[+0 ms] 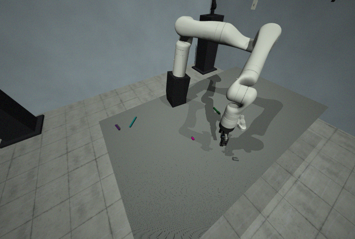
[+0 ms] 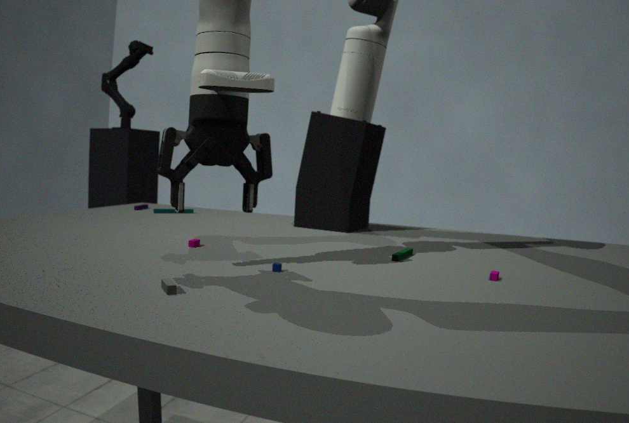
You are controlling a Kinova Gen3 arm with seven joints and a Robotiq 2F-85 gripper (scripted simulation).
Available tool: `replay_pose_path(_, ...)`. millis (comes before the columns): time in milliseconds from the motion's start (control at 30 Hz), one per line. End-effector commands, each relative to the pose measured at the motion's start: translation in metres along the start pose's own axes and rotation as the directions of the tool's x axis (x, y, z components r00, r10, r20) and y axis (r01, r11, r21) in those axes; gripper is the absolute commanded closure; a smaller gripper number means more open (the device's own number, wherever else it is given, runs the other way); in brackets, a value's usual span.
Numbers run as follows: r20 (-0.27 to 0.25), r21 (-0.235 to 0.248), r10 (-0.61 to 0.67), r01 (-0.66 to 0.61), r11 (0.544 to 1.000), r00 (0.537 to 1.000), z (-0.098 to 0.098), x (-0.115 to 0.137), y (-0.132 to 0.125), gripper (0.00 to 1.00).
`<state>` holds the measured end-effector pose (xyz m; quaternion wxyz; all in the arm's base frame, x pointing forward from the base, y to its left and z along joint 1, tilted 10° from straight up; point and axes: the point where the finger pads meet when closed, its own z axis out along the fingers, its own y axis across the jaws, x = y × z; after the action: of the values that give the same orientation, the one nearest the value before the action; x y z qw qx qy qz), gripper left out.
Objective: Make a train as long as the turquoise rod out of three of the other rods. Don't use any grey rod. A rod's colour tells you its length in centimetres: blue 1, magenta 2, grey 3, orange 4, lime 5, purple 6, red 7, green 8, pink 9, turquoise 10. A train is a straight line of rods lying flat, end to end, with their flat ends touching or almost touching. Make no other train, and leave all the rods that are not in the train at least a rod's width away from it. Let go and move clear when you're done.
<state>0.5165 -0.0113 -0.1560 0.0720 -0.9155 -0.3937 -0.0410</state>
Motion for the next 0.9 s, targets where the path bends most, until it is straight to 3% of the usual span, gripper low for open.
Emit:
replay_pose_path(0,-0.001,-0.001,0.002,-0.002,1.000,1.000,-0.0009,0.0005,0.0006,0.00)
replay_pose_path(433,-0.001,-0.001,0.080,-0.080,0.997,0.997,-0.0009,0.0004,0.0008,0.00)
replay_pose_path(667,-0.002,-0.001,0.213,-0.213,0.977,0.977,-0.0009,0.0001,0.0012,0.00)
replay_pose_path(867,-0.002,-0.001,0.374,-0.374,0.928,0.928,-0.0009,-0.0001,0.0016,0.00)
